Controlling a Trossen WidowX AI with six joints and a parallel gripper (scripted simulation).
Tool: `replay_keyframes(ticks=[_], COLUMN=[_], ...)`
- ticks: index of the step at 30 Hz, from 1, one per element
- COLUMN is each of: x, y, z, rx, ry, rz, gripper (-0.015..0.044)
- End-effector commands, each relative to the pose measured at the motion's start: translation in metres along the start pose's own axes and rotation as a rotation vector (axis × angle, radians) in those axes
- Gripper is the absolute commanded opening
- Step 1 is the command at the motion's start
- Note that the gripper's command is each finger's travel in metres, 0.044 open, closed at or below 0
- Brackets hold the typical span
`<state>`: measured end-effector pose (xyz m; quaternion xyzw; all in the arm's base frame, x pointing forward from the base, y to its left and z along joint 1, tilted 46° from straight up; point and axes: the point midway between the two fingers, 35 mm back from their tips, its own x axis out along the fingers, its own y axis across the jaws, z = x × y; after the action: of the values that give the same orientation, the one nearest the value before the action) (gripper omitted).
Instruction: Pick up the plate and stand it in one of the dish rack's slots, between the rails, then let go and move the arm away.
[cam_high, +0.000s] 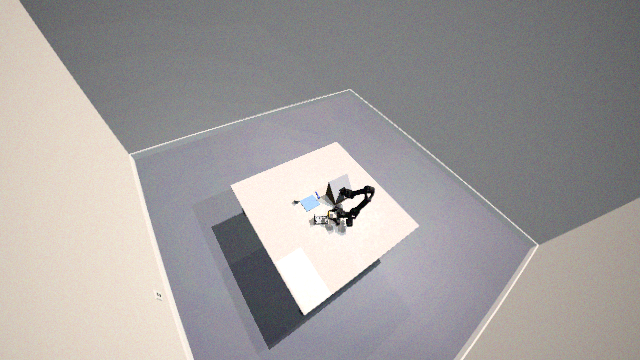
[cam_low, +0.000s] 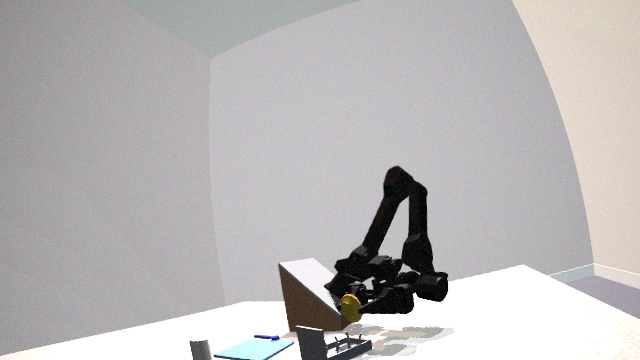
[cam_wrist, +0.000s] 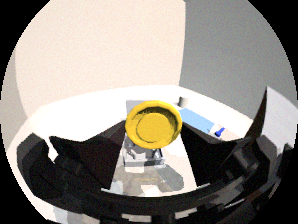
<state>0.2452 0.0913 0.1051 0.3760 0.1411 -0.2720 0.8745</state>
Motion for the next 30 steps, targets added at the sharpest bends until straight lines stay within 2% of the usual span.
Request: replay_keyframes(ticks=[1,5,16,30], x=[-0.009,-0.017,-0.017,0.003], y=[0.001,0.003,0.003,0.007], z=[0.002,0.002,0.002,-0.024], rx=[0.019,0.034,0.035,0.042], ry=[-0.051,-0.086,-0.088,-0.083], rz=[0.073,0.129,0.131,0.133], gripper=[0.0000,0.0000,0.0000,0.0000])
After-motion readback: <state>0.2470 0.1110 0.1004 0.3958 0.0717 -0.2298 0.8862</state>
